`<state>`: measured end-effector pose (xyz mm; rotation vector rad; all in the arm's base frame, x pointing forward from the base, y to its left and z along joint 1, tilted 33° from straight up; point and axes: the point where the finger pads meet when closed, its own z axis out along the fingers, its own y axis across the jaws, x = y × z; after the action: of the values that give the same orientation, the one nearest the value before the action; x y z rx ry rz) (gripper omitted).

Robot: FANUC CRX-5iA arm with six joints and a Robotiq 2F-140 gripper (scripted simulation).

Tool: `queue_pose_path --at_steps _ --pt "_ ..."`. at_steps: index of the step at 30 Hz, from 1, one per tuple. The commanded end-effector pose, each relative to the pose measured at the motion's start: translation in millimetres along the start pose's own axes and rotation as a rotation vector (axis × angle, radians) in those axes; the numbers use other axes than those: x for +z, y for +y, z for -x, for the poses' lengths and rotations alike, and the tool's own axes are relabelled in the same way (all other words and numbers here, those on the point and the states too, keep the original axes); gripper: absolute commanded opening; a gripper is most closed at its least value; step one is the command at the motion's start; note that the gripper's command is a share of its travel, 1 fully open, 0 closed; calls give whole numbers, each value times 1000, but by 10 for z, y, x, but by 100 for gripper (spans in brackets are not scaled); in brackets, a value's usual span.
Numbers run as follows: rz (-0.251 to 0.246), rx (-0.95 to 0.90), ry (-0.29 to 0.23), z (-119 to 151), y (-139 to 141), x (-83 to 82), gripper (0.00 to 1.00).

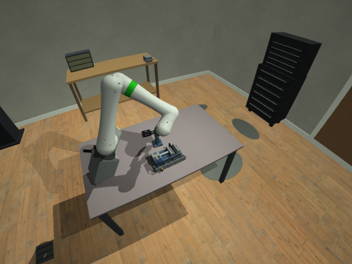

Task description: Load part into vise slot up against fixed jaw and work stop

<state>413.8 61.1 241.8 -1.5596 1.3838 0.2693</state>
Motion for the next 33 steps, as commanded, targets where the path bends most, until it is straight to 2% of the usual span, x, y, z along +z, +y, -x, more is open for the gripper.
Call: queue_pose_path --at_steps 1,20,21,33 --pt "0 0 0 0 -1 -1 51" --pt "0 0 0 0 -1 -1 51" --pt "0 0 0 0 -1 -1 0" --pt "0 0 0 0 -1 -1 0"
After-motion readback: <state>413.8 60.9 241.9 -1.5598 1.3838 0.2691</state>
